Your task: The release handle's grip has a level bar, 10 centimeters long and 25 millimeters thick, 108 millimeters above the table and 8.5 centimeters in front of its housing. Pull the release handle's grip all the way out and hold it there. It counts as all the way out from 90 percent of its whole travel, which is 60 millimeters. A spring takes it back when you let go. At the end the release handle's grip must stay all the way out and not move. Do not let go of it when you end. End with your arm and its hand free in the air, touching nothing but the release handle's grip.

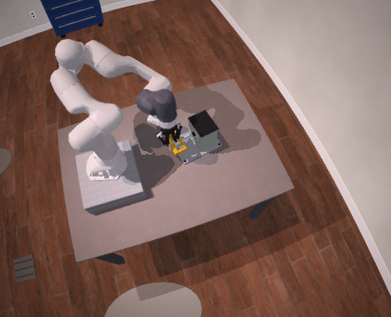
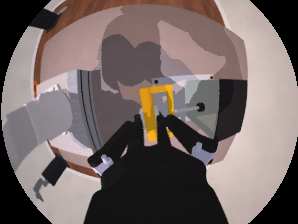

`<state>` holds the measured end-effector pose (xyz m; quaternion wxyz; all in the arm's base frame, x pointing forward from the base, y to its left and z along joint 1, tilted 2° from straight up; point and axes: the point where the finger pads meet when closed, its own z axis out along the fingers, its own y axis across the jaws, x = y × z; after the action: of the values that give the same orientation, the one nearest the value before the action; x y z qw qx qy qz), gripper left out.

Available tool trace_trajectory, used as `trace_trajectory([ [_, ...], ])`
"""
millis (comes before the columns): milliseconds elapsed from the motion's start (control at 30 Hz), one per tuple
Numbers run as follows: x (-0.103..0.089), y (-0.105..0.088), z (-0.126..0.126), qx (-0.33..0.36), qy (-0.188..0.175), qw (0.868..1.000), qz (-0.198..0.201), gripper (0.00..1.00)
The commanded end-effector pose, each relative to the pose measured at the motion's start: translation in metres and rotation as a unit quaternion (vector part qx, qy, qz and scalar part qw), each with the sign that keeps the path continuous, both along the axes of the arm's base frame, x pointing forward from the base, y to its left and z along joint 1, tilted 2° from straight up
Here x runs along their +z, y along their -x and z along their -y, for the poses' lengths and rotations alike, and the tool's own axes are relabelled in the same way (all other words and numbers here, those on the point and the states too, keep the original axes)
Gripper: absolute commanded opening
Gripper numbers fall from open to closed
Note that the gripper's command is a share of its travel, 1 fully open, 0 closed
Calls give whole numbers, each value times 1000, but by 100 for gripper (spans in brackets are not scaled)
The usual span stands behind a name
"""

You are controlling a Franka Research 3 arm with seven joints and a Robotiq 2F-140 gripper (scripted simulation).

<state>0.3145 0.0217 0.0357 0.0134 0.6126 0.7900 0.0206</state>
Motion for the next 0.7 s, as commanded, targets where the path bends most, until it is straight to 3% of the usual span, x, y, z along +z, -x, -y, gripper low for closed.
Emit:
trace_trajectory([
  [0, -2, 9, 3, 1, -1, 1000, -9, 0],
  [667, -2, 17, 5, 1, -1, 1000, -9, 0],
])
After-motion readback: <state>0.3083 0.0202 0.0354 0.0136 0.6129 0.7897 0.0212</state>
